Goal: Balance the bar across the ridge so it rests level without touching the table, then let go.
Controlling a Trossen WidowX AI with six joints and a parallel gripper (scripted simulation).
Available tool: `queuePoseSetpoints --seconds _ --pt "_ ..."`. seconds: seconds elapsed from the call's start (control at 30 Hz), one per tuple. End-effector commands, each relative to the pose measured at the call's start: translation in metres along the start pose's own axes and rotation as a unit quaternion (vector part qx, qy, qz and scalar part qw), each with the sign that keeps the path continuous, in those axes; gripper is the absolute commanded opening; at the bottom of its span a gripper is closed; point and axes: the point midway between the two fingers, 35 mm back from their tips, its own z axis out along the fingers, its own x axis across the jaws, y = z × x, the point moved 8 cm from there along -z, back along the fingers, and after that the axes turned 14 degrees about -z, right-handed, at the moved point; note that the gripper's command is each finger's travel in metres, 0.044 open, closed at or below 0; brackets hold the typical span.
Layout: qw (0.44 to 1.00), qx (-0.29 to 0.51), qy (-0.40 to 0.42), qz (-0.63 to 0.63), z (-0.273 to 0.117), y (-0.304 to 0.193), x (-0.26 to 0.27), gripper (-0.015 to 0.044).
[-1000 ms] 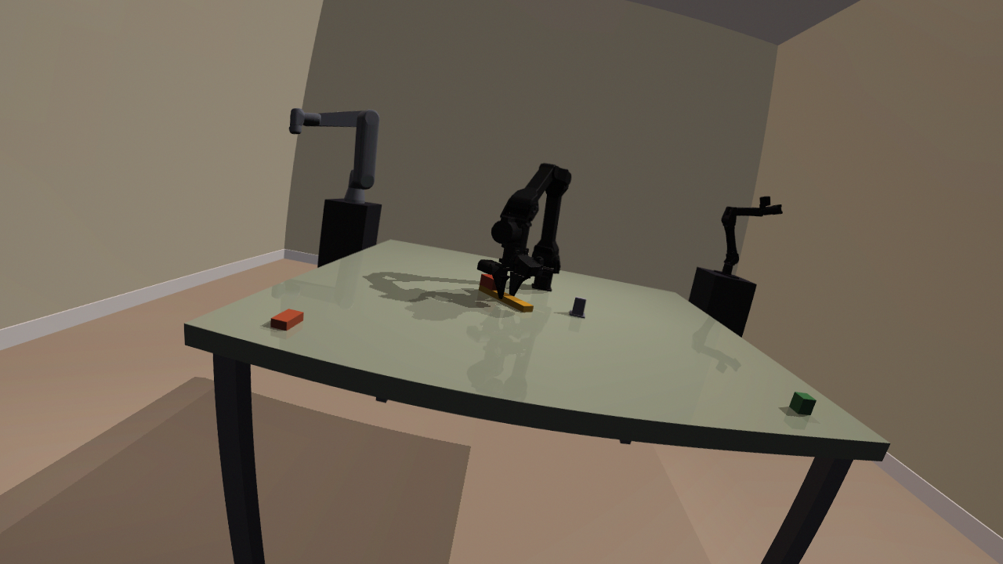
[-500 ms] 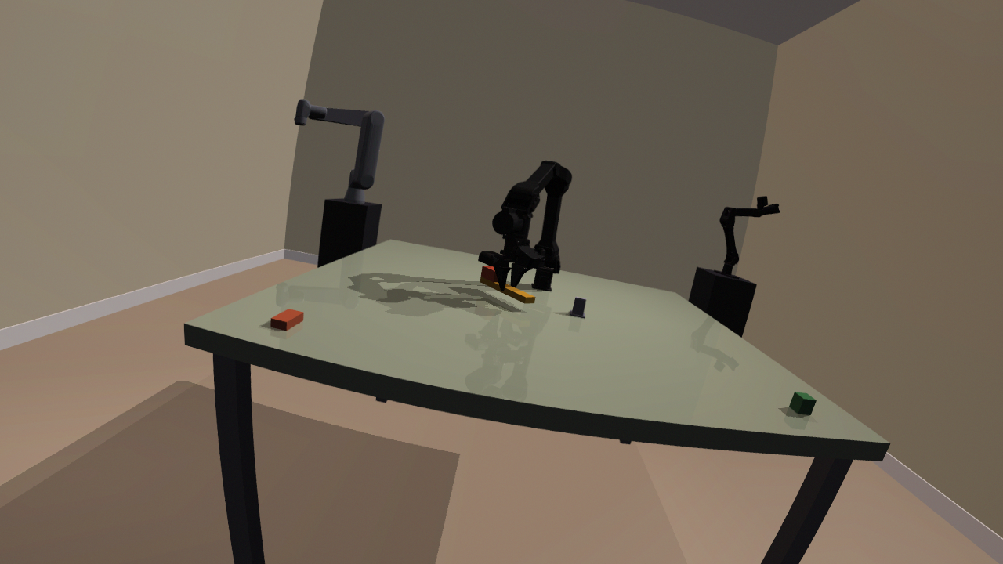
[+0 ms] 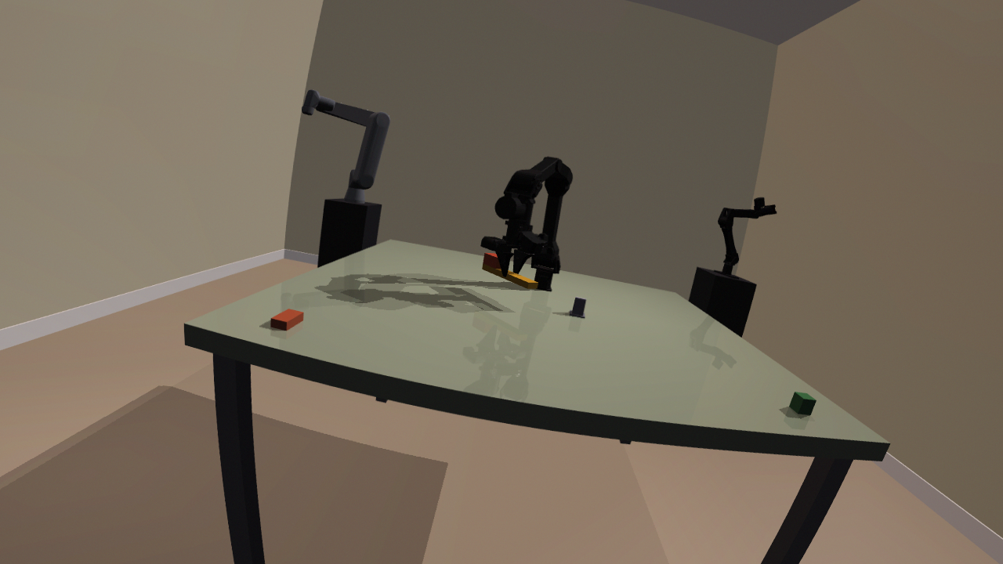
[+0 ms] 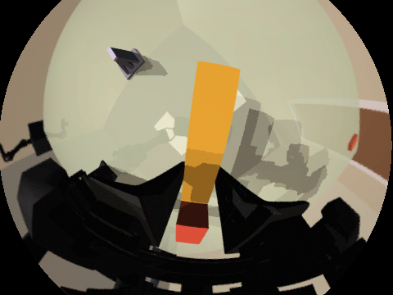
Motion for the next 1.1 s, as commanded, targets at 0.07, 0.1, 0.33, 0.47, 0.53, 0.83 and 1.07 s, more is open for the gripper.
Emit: queuePoseSetpoints --seconds 0.07,0.1,0.33,0.47,0.53,0.83,1.07 --pt "1.000 0.000 -0.008 0.003 -0.018 0.000 0.000 0.0000" --pt "1.000 0.000 -0.008 0.003 -0.021 0.000 0.001 0.0000" --pt "1.000 0.000 -0.008 0.004 -0.035 0.000 0.003 0.0000" --pt "1.000 -0.001 -0.008 0.027 -0.035 0.012 0.004 0.0000" --pt "0.999 -0.001 -0.008 0.040 -0.035 0.019 0.005 0.0000" --pt "0.995 -0.003 -0.007 0.102 -0.035 0.051 0.013 0.0000" --pt "0.989 -0.005 -0.006 0.150 -0.036 0.076 0.020 0.0000"
